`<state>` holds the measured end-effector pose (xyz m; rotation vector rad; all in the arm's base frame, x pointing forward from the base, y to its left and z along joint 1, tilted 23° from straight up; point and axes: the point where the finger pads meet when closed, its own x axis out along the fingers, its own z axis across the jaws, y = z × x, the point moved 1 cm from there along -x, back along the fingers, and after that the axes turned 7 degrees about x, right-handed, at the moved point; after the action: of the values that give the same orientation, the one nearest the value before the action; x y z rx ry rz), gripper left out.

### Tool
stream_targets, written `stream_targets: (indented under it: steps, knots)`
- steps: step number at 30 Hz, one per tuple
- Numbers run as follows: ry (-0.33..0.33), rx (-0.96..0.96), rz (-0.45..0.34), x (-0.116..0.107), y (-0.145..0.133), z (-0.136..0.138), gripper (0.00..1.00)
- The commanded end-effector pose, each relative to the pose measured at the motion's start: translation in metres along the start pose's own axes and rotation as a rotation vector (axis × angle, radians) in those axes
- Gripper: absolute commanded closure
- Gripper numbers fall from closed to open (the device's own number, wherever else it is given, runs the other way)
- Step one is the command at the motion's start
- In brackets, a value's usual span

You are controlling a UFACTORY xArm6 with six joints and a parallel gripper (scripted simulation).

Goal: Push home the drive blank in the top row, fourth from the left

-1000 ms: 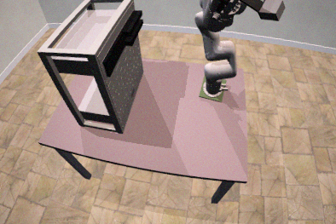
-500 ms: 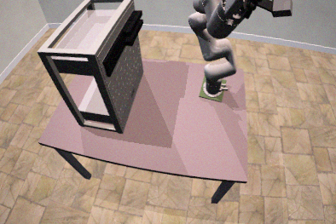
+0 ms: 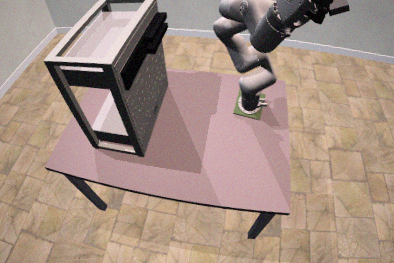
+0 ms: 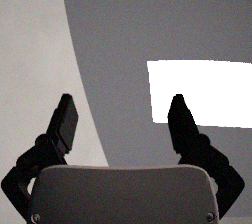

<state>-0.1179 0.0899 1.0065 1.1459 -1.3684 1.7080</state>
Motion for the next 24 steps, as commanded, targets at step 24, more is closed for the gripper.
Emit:
stream_targets:
  steps: [24]
  knots:
    - [-0.221, 0.510, 0.220, -0.026, 0.089, 0.052, 0.00]
